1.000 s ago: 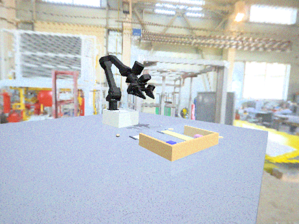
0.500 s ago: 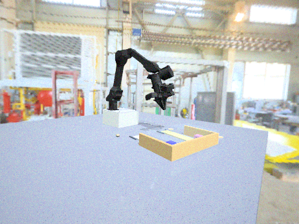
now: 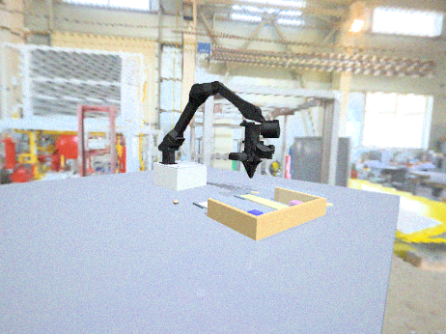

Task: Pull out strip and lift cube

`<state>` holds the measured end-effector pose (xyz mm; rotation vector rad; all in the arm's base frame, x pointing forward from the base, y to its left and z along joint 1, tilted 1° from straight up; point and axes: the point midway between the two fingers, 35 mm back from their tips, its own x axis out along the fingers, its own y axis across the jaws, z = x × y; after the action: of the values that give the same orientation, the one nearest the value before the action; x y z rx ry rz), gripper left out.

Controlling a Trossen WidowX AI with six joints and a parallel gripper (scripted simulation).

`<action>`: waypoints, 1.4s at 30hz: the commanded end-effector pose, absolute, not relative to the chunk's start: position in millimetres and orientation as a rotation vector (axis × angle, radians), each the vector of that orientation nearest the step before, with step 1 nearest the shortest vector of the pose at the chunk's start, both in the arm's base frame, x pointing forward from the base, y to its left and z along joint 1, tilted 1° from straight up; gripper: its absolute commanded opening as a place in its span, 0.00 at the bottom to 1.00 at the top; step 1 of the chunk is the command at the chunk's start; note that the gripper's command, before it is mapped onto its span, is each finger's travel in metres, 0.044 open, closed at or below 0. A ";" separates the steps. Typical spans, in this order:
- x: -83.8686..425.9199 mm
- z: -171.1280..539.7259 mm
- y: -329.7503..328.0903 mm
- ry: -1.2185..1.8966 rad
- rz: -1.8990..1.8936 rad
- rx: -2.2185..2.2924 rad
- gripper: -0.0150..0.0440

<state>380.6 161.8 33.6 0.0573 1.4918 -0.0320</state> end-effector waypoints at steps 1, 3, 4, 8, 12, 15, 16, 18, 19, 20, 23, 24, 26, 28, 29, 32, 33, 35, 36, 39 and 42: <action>379.9 26.2 163.9 1.510 -0.042 0.059 0.25; 380.3 22.9 164.0 1.510 -0.042 0.059 0.25; 380.5 21.2 164.1 1.510 -0.042 0.059 0.25; 381.3 14.6 164.2 1.510 -0.042 0.059 0.25; 382.0 8.0 164.3 1.510 -0.042 0.059 0.25; 382.4 3.1 164.3 1.510 -0.042 0.059 0.25; 382.5 1.4 164.3 1.510 -0.042 0.059 0.25; 382.8 -1.9 164.2 1.510 -0.042 0.059 0.25; 382.9 -3.5 164.2 1.510 -0.042 0.059 0.25; 383.0 -5.1 164.1 1.510 -0.042 0.059 0.25; 383.3 -10.1 164.0 1.510 -0.042 0.059 0.25; 383.4 -11.7 163.9 1.510 -0.042 0.059 0.25; 383.5 -15.0 163.7 1.510 -0.042 0.059 0.25; 383.7 -18.3 163.5 1.510 -0.042 0.059 0.25; 383.7 -19.9 163.4 1.510 -0.042 0.059 0.25; 383.9 -24.8 163.0 1.510 -0.042 0.059 0.25; 383.9 -26.4 162.9 1.510 -0.042 0.059 0.25; 384.0 -29.7 162.5 1.510 -0.042 0.059 0.25; 384.0 -31.3 162.3 1.510 -0.042 0.059 0.25; 384.1 -36.2 161.6 1.510 -0.042 0.059 0.25; 384.1 -40.0 161.0 1.510 -0.043 0.059 0.25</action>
<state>386.0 162.8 -30.7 0.0608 1.4988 -0.0405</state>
